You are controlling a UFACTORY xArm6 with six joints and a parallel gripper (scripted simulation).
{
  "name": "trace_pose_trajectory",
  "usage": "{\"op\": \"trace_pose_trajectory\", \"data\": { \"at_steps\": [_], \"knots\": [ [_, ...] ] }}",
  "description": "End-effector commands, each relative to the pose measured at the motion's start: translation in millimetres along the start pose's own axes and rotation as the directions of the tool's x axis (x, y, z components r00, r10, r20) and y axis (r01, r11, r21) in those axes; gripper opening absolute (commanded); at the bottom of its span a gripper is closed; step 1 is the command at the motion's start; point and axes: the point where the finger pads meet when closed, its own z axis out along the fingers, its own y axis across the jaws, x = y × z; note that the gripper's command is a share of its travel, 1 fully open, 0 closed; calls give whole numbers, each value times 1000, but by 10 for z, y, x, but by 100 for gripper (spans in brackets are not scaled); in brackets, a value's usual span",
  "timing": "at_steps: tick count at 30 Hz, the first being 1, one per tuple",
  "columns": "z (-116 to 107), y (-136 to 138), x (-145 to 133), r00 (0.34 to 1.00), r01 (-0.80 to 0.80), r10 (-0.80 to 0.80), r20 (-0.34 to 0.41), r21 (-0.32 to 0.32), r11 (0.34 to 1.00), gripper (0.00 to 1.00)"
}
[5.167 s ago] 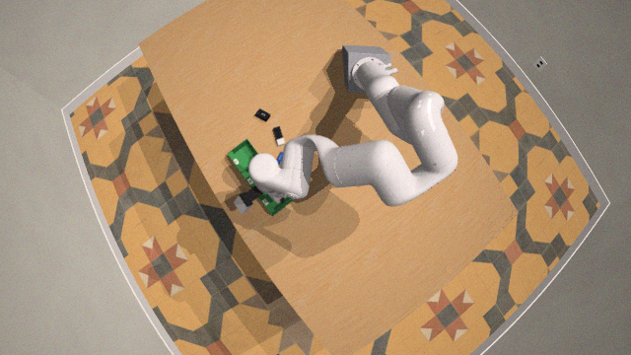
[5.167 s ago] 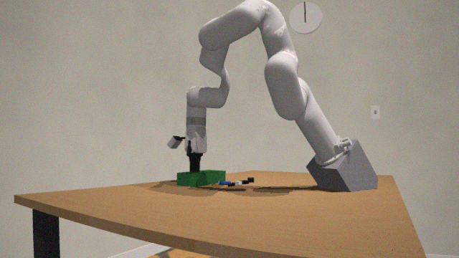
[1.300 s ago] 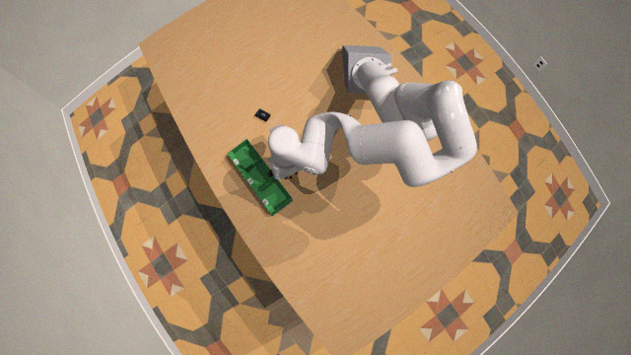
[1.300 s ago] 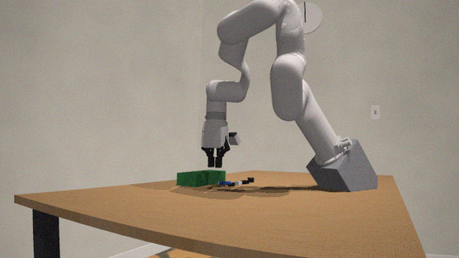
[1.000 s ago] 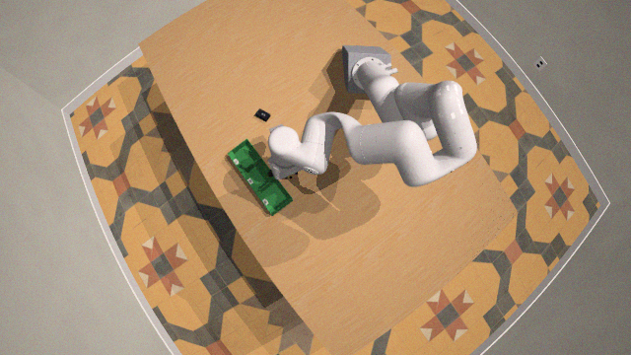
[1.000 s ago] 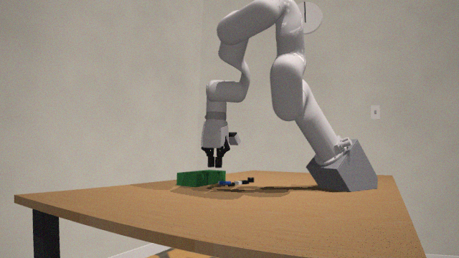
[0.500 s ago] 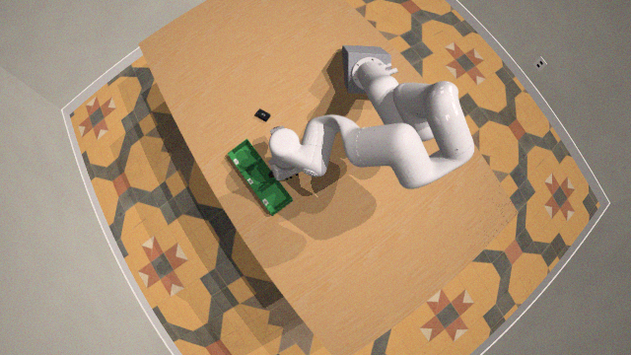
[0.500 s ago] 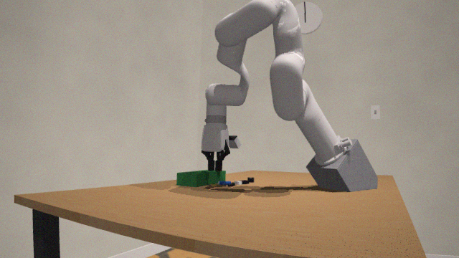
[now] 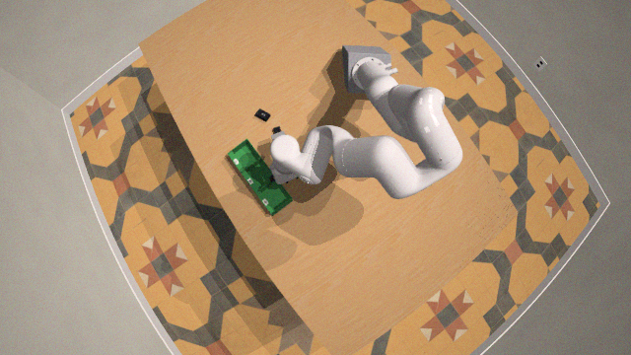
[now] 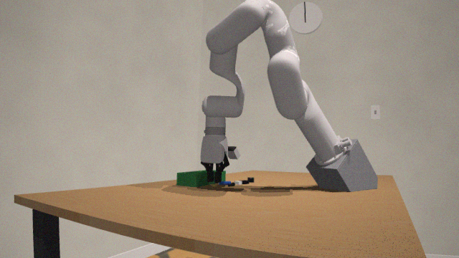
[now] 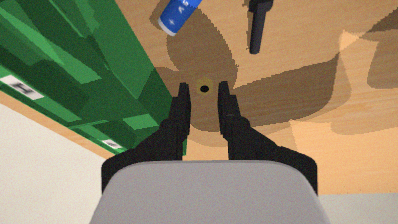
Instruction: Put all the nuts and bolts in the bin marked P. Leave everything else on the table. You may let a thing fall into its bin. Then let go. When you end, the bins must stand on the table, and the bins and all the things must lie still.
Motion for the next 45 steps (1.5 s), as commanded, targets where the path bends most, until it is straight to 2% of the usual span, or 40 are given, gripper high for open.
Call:
{"op": "trace_pose_trajectory", "data": {
  "at_steps": [1, 8, 20, 21, 45],
  "knots": [
    [32, -15, -5, 1000, 1, -1, 1, 4, 1000, 30],
    [126, -5, -2, 1000, 1, -1, 1, 4, 1000, 30],
    [126, -2, -2, 1000, 1, -1, 1, 4, 1000, 30],
    [126, -2, -2, 1000, 1, -1, 1, 4, 1000, 0],
    [126, -2, -2, 1000, 1, -1, 1, 4, 1000, 0]
  ]
}}
